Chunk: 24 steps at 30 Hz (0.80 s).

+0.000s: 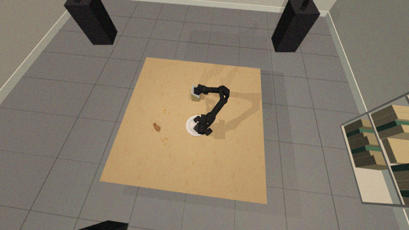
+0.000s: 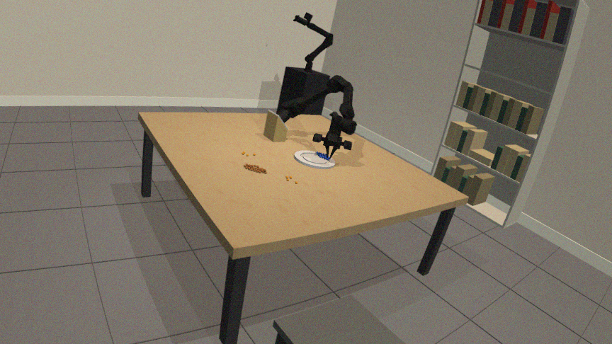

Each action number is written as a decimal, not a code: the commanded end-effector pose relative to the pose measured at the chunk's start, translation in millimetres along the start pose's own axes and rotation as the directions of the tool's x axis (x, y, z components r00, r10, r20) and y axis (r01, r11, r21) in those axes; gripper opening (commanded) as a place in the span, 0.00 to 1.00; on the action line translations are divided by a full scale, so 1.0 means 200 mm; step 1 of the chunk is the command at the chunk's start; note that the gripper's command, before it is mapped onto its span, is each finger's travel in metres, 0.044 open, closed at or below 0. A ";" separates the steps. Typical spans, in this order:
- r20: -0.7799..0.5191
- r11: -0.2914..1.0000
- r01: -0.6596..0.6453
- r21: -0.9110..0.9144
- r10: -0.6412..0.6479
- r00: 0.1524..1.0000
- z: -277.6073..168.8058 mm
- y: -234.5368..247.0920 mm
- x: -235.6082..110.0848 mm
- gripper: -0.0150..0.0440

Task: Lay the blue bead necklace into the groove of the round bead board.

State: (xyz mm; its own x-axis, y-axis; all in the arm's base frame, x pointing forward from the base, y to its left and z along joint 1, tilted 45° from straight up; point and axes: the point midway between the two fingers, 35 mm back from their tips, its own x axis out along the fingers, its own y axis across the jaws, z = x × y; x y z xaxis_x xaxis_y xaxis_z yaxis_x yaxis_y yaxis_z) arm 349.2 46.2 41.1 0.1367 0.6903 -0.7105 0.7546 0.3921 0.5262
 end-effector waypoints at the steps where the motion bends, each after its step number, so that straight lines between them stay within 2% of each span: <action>1: 0.000 1.000 0.004 0.003 -0.004 1.000 0.00 0.00 0.03 0.25; 5: 0.000 1.000 0.003 0.003 -0.003 1.000 0.00 0.00 0.05 0.25; 21: 0.002 1.000 0.002 0.002 -0.002 1.000 0.00 0.00 -0.01 0.97; 22: 0.006 1.000 -0.003 0.001 0.003 1.000 0.01 0.01 0.00 1.00; 24: 0.002 1.000 0.001 0.002 -0.001 1.000 0.01 0.01 -0.01 1.00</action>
State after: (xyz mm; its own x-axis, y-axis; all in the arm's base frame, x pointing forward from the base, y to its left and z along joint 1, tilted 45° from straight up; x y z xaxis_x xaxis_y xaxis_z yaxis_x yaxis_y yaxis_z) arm 350.1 46.4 40.6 0.1391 0.6890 -0.7113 0.7568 0.3893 0.5251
